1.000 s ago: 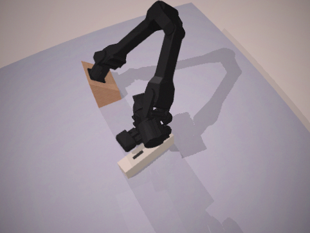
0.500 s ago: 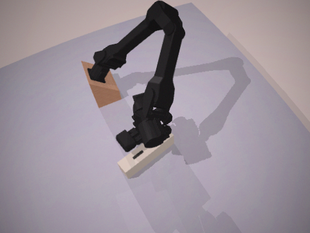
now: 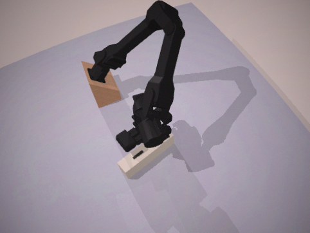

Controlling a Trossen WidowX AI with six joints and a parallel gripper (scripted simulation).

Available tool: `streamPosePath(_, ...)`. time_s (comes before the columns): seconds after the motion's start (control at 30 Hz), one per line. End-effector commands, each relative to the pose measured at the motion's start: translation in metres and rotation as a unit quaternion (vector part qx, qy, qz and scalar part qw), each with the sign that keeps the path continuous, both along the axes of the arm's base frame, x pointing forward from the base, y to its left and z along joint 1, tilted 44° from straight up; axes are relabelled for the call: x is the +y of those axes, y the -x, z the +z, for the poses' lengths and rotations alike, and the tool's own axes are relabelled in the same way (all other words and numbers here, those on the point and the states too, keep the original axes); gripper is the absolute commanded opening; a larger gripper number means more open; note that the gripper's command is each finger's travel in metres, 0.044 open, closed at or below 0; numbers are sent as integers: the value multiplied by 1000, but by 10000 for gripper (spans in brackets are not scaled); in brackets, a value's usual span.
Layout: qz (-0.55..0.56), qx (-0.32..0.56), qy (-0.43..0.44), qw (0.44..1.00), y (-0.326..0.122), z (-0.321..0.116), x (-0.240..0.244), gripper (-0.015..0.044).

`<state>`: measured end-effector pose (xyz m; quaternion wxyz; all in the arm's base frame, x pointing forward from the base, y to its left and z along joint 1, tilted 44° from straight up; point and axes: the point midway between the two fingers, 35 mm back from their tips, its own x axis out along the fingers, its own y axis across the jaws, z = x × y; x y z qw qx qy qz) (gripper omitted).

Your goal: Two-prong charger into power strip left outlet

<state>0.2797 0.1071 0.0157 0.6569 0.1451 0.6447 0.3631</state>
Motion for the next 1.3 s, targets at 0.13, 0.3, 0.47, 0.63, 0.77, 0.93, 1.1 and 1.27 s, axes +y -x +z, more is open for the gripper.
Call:
streamPosePath(0.13, -2, -16, -6, 1000, -7, 4, 1, 0)
streamPosePath(0.3, -2, -16, -6, 1000, -7, 4, 2, 0)
streamPosePath(0.47, -2, -16, -6, 1000, -7, 4, 1, 0)
streamPosePath(0.63, -2, -16, -6, 1000, -7, 4, 1, 0)
streamPosePath(0.77, -2, -16, -6, 1000, -7, 4, 1, 0)
streamPosePath(0.93, 0, -1, 0, 1000, 0, 0, 0, 0)
streamPosePath(1.1, 0, -1, 0, 1000, 0, 0, 0, 0)
streamPosePath(1.27, 0, -1, 0, 1000, 0, 0, 0, 79)
